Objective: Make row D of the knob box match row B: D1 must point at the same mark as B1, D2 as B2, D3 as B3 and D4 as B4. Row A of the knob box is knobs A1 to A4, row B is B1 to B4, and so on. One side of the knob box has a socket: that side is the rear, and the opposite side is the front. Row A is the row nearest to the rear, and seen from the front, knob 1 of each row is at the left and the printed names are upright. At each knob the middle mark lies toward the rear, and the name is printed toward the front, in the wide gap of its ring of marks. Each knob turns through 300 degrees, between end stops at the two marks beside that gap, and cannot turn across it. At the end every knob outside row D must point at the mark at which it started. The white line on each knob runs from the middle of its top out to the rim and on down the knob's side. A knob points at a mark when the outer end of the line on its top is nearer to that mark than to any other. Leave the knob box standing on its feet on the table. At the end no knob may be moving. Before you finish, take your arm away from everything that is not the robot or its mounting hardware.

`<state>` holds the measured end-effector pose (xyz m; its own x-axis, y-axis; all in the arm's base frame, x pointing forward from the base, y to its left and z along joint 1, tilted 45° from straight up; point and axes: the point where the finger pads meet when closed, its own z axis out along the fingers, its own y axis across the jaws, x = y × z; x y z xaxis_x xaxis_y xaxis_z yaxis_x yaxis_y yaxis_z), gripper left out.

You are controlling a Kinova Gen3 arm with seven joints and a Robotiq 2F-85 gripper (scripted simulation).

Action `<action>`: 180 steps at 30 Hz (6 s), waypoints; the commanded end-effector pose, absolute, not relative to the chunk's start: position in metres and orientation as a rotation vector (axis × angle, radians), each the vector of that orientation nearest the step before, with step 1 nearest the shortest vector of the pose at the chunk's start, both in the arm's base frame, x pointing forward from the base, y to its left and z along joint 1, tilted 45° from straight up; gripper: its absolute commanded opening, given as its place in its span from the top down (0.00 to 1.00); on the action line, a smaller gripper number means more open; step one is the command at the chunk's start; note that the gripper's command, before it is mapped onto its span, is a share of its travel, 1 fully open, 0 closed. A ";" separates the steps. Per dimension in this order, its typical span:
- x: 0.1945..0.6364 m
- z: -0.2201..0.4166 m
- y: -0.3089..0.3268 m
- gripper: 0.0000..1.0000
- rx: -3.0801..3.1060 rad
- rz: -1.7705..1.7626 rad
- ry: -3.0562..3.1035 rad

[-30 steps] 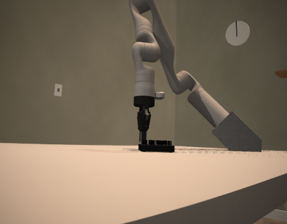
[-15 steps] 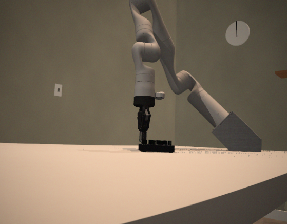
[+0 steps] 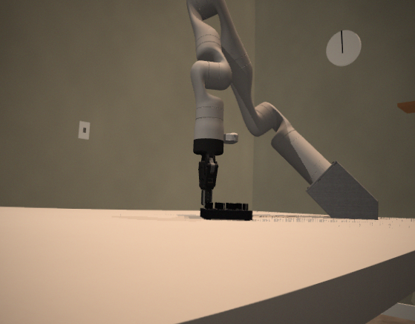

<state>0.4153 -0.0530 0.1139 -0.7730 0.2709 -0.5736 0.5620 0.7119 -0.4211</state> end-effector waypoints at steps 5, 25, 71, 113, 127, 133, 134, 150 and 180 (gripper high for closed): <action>0.416 0.114 -0.053 0.81 0.636 -0.817 2.439; 0.410 0.127 -0.040 0.81 0.636 -0.817 2.439; 0.410 0.140 -0.020 0.81 0.400 -0.892 2.528; 0.431 0.135 0.021 0.81 -0.959 -1.183 2.673; 0.431 0.135 0.022 0.81 -0.999 -1.188 2.669; 0.431 0.135 0.022 0.81 -0.999 -1.188 2.669; 0.431 0.135 0.022 0.81 -0.999 -1.188 2.669; 0.431 0.135 0.022 0.81 -0.999 -1.188 2.669; 0.434 0.127 0.015 0.81 -0.999 -1.188 2.669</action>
<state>0.4347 0.0162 0.1285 -0.7888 -0.5814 0.1992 -0.5377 0.4958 -0.6819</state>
